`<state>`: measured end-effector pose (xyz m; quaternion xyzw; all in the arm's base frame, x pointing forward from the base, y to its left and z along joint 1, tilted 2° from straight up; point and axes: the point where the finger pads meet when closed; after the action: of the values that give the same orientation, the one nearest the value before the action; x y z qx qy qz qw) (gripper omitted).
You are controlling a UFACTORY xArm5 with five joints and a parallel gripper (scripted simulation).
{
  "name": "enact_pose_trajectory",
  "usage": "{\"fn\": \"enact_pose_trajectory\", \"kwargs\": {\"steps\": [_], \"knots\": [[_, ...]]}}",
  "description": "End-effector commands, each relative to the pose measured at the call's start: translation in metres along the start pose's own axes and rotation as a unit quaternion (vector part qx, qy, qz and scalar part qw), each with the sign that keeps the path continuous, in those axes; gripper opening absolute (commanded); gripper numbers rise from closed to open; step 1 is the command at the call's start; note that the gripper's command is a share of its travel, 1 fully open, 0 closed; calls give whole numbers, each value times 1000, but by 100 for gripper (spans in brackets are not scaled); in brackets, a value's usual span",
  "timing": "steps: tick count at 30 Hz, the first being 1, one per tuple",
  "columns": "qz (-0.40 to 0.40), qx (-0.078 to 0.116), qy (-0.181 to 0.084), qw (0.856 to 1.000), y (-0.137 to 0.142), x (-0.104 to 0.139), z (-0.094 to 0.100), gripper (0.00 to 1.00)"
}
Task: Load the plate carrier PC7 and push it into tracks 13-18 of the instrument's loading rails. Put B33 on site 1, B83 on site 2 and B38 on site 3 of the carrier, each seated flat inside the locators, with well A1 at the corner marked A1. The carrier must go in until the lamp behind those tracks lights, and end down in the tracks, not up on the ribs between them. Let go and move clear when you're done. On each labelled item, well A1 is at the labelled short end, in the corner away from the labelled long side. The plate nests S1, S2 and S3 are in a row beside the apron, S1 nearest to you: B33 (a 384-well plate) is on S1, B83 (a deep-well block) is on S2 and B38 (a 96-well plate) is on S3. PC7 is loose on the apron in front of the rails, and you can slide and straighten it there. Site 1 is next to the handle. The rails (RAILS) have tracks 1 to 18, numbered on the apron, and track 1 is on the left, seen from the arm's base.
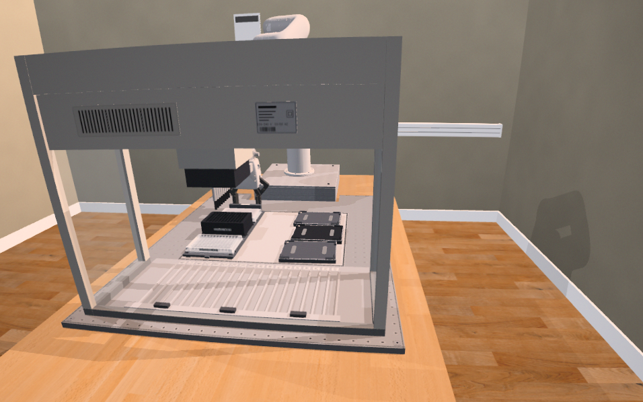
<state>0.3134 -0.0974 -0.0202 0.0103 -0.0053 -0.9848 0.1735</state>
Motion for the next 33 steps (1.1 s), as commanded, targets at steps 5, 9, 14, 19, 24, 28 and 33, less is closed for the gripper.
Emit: {"fn": "enact_pose_trajectory", "kwargs": {"steps": [5,9,14,19,24,28,33], "knots": [[0,-6,7,1000,1,-1,-4,81],[0,-6,7,1000,1,-1,-6,81],[0,-6,7,1000,1,-1,-6,81],[0,-6,7,1000,1,-1,-6,81],[0,-6,7,1000,2,-5,-6,81],[0,-6,7,1000,2,-9,-6,81],[0,-6,7,1000,4,-14,-6,81]]}}
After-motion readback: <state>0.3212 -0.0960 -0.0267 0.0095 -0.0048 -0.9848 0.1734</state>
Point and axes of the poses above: the point where the finger pads meet when closed, its own z axis back along the fingers, its own y axis across the jaws, x = y × z, and after that the axes turned 13 degrees about z, right-handed
